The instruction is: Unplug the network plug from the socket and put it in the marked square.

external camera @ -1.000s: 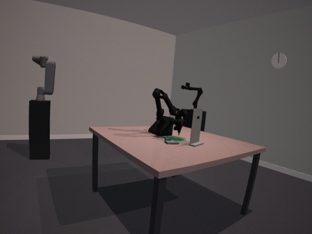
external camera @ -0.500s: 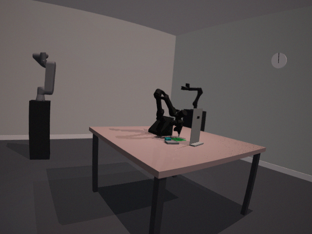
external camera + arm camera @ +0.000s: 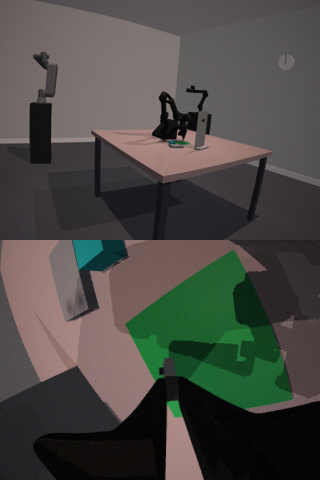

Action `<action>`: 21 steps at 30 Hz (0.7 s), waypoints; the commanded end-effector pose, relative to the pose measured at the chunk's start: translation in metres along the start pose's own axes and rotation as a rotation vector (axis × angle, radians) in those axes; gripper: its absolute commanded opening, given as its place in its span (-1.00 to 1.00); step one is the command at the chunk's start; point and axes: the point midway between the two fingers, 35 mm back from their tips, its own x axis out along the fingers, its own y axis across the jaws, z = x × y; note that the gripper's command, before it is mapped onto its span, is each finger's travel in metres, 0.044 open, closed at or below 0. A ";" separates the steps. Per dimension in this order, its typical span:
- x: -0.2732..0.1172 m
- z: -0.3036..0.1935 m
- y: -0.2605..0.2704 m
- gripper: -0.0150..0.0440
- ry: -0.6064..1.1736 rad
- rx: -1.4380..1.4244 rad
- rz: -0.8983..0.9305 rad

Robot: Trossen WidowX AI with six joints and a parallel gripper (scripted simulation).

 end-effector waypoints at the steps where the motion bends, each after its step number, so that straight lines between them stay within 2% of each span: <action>1: 0.002 0.001 -0.005 -0.49 0.000 -0.016 -0.005; 21: 0.011 0.005 -0.011 -0.49 -0.004 -0.017 0.001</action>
